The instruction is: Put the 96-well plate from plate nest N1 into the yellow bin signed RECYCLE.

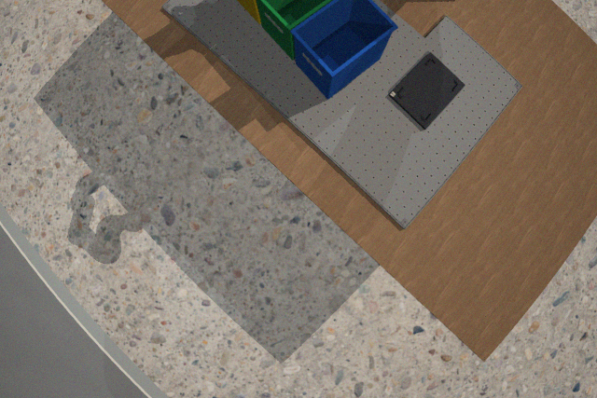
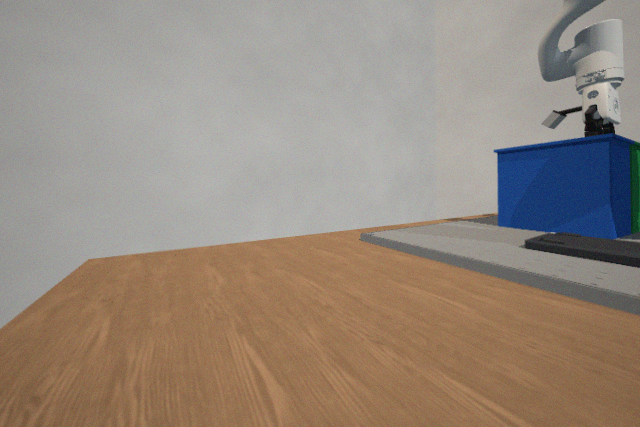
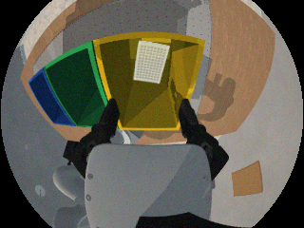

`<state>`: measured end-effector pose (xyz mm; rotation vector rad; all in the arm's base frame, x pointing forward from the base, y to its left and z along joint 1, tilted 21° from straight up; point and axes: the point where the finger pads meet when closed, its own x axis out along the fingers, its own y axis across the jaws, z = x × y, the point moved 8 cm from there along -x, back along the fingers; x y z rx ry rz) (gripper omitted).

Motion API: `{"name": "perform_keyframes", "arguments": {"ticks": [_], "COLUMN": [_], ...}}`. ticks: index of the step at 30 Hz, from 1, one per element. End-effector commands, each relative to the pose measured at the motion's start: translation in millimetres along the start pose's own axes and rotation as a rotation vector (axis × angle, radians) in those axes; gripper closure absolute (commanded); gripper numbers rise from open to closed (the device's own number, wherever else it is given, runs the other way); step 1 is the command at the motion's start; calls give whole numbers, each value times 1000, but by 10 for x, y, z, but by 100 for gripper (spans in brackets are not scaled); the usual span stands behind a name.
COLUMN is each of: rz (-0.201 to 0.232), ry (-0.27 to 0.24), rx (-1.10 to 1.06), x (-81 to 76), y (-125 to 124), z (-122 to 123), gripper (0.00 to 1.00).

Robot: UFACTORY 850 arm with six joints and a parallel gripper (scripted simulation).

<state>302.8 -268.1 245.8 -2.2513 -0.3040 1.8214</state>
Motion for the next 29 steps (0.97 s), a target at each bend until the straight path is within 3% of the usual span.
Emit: {"name": "perform_keyframes", "arguments": {"ticks": [1,29], "rz": [1,1], "ry": [1,1], "rx": [0,0], "x": [-6,-85], "y": [4,4], "z": [-5,-5], "gripper": [0,0]}}
